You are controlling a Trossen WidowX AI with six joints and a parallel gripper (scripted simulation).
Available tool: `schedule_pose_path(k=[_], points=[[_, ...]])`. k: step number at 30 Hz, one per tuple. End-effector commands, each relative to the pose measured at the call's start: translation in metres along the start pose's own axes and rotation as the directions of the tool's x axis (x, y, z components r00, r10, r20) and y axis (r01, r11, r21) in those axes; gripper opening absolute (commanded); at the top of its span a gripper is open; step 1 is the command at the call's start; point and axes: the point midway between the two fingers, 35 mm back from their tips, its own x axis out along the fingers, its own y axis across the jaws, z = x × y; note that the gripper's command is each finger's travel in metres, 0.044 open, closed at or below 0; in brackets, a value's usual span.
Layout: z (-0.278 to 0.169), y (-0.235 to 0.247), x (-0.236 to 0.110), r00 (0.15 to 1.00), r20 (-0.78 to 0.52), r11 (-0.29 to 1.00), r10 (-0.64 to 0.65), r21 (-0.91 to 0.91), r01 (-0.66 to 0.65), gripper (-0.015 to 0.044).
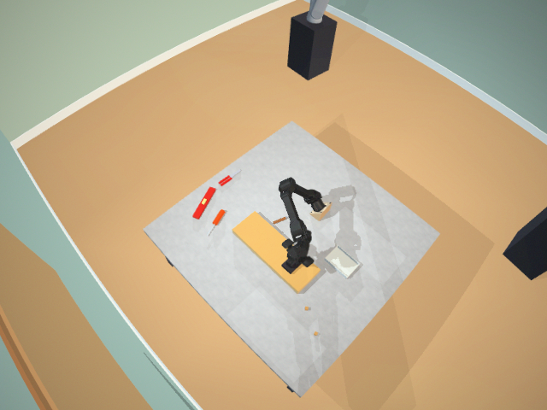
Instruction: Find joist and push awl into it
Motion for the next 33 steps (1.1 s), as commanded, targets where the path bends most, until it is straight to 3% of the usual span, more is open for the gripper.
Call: schedule_pose_path(k=[1,33], points=[[0.001,-0.021,0.001,1.000,0.000,1.000,-0.009,0.006,0.009,0.0000],[0.000,-0.142,0.001,1.000,-0.002,1.000,-0.013,0.002,0.013,0.0000]])
